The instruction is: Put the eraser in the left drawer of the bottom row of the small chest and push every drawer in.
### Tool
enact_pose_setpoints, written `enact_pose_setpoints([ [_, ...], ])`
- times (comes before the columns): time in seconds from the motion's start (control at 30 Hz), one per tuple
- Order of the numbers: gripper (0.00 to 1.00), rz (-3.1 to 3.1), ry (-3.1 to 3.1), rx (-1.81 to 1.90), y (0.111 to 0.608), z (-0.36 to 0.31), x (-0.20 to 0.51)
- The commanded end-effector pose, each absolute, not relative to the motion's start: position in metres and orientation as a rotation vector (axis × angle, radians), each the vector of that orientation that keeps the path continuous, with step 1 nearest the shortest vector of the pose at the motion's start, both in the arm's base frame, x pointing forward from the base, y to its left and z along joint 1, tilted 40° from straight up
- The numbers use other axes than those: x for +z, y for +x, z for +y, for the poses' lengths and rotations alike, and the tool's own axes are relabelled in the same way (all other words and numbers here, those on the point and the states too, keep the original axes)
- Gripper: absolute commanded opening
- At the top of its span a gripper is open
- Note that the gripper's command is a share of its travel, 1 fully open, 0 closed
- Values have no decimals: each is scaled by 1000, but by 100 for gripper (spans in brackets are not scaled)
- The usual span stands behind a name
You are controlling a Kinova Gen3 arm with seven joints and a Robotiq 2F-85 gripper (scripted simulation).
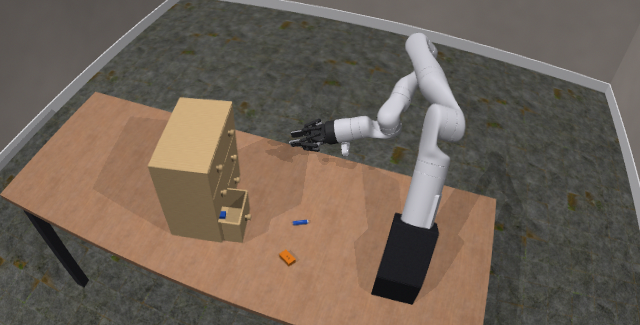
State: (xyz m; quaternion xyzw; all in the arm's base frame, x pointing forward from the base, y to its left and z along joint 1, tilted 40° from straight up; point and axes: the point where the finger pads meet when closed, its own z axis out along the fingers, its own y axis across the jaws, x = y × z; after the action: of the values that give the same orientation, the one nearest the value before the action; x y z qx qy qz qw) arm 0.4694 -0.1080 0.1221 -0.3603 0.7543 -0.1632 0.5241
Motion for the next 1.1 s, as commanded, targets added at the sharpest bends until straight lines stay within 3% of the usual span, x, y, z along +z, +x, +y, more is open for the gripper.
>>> enact_pose_setpoints([
  [0.0, 38, 1802, -857, -393, 470, -112, 127],
  [1.07, 38, 1796, -854, -397, 469, -119, 135],
])
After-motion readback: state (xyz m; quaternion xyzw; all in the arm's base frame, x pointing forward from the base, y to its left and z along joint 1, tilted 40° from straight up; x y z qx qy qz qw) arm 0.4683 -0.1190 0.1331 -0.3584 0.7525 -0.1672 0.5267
